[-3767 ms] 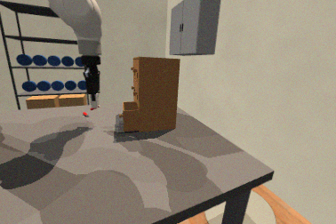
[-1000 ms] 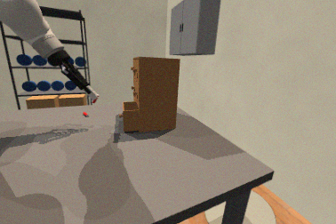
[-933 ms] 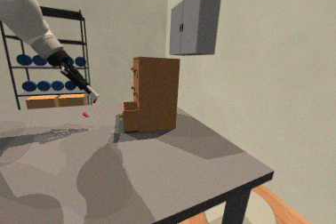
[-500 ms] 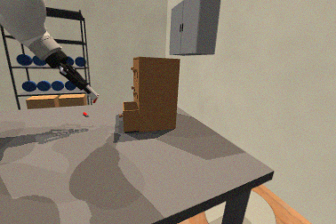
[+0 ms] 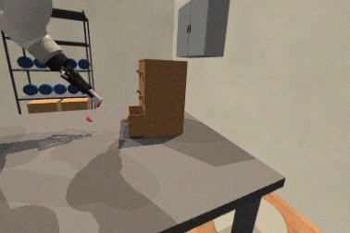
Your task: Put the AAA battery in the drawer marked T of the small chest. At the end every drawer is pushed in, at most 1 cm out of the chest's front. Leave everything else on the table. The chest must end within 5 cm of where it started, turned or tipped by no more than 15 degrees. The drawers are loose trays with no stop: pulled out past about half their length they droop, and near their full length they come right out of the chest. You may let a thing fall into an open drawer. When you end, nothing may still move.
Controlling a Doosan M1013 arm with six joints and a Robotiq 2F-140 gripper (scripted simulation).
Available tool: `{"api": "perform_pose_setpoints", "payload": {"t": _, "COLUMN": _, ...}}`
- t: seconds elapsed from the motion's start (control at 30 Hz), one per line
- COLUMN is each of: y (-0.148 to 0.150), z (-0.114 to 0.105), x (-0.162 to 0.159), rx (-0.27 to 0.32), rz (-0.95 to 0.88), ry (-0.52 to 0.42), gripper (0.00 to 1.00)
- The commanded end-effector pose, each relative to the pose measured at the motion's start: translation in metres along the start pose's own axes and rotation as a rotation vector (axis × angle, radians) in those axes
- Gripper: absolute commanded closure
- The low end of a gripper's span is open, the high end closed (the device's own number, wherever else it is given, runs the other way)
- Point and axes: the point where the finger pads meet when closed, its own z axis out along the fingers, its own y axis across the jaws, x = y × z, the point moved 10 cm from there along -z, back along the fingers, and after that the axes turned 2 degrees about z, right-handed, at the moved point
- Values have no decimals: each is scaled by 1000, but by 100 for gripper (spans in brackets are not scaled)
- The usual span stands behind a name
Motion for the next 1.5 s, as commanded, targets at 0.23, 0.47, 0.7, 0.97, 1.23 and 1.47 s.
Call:
{"api": "perform_pose_setpoints", "payload": {"t": 0.23, "y": -5, "z": -1, "x": -9, "rx": -23, "rz": 3, "ry": 56, "gripper": 97}}
{"api": "perform_pose_setpoints", "payload": {"t": 0.47, "y": -5, "z": -1, "x": -14, "rx": -24, "rz": 3, "ry": 96, "gripper": 97}}
{"api": "perform_pose_setpoints", "payload": {"t": 0.7, "y": -5, "z": -1, "x": -27, "rx": -18, "rz": 1, "ry": 199, "gripper": 97}}
{"api": "perform_pose_setpoints", "payload": {"t": 0.97, "y": -4, "z": 0, "x": -41, "rx": -14, "rz": 0, "ry": 313, "gripper": 97}}
{"api": "perform_pose_setpoints", "payload": {"t": 1.23, "y": -4, "z": 2, "x": -54, "rx": -10, "rz": -1, "ry": 423, "gripper": 97}}
{"api": "perform_pose_setpoints", "payload": {"t": 1.47, "y": -4, "z": 3, "x": -59, "rx": -8, "rz": -2, "ry": 470, "gripper": 97}}
